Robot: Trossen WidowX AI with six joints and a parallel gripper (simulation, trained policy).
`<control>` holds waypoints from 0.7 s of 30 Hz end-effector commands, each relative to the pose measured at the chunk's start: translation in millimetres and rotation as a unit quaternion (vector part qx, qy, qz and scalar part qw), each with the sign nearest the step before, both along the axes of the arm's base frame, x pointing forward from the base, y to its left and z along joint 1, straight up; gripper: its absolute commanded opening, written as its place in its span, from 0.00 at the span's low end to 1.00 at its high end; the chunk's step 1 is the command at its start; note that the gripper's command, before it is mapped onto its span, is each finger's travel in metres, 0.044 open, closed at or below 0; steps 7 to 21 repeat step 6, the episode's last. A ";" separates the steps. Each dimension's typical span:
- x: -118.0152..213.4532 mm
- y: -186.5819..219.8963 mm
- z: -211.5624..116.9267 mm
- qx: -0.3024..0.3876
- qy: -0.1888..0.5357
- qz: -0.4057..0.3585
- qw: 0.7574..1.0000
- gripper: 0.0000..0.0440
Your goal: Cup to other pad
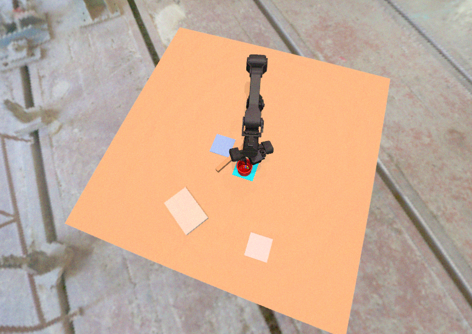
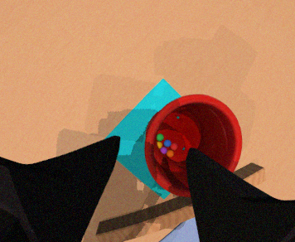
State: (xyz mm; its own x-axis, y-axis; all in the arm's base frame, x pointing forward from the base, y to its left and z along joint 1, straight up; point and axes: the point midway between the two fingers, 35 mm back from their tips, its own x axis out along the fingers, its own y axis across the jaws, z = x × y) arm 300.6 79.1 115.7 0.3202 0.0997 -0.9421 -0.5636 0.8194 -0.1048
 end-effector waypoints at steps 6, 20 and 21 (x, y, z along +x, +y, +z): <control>0.7 -1.9 32.3 0.014 -0.039 -0.002 0.999 0.70; 0.7 -1.9 32.3 0.014 -0.039 -0.002 0.999 0.70; 0.7 -1.9 32.3 0.014 -0.039 -0.002 0.999 0.70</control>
